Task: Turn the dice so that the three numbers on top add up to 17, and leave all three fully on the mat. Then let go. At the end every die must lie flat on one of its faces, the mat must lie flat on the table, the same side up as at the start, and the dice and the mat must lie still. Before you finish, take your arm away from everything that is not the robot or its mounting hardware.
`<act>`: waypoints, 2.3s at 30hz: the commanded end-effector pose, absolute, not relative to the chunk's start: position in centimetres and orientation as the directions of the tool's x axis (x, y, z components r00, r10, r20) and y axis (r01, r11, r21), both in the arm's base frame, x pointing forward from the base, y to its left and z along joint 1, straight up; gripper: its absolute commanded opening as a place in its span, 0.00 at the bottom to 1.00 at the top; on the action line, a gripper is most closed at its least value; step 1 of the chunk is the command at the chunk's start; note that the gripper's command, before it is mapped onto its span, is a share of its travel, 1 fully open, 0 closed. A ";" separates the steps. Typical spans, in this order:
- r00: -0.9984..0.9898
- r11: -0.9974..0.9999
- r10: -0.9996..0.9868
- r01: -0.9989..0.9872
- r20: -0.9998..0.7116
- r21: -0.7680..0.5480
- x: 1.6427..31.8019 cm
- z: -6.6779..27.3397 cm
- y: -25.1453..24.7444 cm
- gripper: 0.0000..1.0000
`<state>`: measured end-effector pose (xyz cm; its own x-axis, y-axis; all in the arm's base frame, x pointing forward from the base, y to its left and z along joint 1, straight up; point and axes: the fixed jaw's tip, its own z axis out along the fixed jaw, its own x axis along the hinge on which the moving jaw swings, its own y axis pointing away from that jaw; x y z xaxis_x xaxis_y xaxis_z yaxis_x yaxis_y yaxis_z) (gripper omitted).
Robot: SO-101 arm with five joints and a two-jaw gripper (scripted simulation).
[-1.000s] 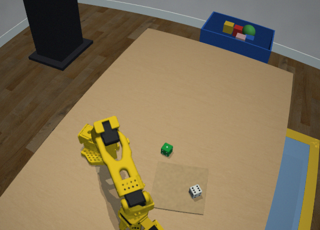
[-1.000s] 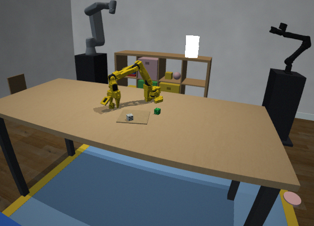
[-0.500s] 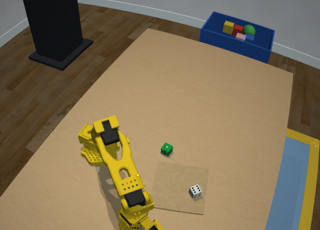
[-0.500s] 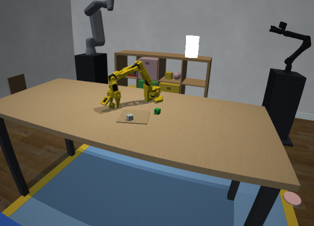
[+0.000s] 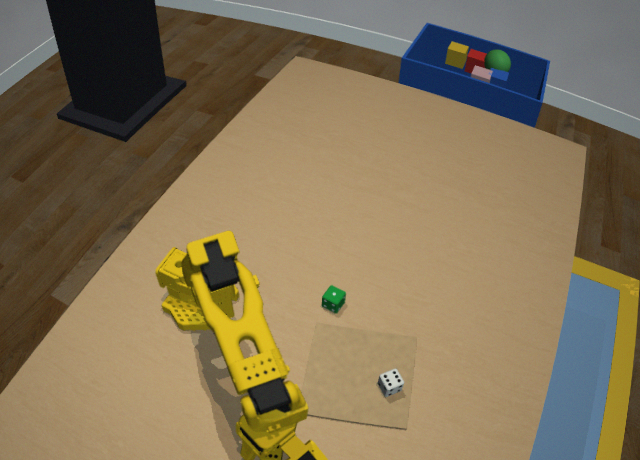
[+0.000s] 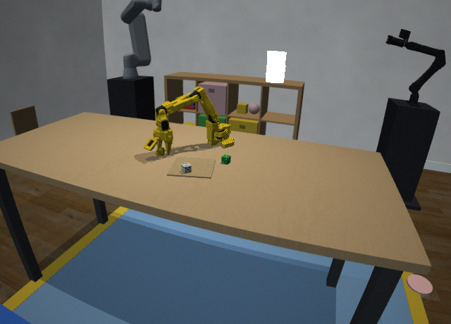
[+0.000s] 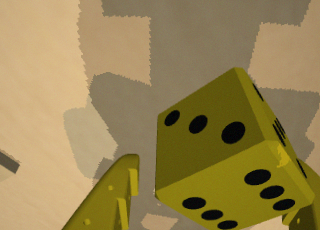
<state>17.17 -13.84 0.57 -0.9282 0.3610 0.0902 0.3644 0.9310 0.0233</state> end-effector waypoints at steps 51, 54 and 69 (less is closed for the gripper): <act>-0.934 0.936 0.349 0.352 0.074 0.030 17.1 0.7 -14.6 0.00; -0.934 0.936 0.349 0.352 0.073 0.029 17.2 0.9 -14.6 0.00; -0.935 0.936 0.349 0.351 0.061 0.021 18.6 4.3 -14.5 0.00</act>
<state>17.63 -14.32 2.63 -0.9311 0.3491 0.1061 0.3546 0.9343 0.0377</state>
